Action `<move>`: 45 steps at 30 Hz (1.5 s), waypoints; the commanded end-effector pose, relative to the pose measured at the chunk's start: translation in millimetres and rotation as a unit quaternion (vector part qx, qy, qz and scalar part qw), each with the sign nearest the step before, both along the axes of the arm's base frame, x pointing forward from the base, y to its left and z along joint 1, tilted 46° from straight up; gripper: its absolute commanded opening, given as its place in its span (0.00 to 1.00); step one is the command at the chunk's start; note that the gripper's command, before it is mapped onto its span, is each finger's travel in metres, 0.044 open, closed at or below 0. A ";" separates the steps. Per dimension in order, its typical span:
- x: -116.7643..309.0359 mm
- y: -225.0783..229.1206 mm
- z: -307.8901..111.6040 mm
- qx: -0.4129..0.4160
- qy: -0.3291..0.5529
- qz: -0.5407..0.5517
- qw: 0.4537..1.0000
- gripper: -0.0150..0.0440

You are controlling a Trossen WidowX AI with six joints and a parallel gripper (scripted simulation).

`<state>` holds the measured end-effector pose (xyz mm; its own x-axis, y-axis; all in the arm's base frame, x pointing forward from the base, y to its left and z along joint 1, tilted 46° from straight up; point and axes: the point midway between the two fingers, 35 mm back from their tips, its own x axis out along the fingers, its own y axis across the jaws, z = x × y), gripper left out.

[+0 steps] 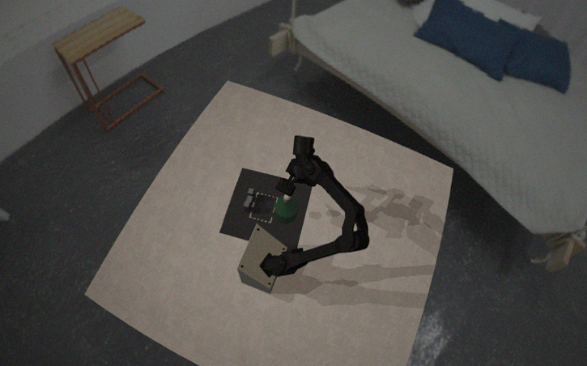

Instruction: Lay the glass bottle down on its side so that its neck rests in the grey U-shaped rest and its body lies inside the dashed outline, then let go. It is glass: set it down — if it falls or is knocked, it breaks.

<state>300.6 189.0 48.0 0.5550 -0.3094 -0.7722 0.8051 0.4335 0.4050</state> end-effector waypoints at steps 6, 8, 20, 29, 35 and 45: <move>-59.4 -74.7 20.6 -0.153 0.011 0.039 0.987 1.00; -57.9 -75.6 19.2 -0.156 0.021 0.031 0.987 1.00; -38.5 -95.8 -5.4 -0.202 0.172 -0.095 0.960 1.00; -40.0 -91.1 -10.3 -0.201 0.172 -0.095 0.960 1.00; -42.3 -84.6 -17.2 -0.201 0.172 -0.094 0.960 1.00; -46.9 -74.1 -28.9 -0.201 0.172 -0.094 0.960 1.00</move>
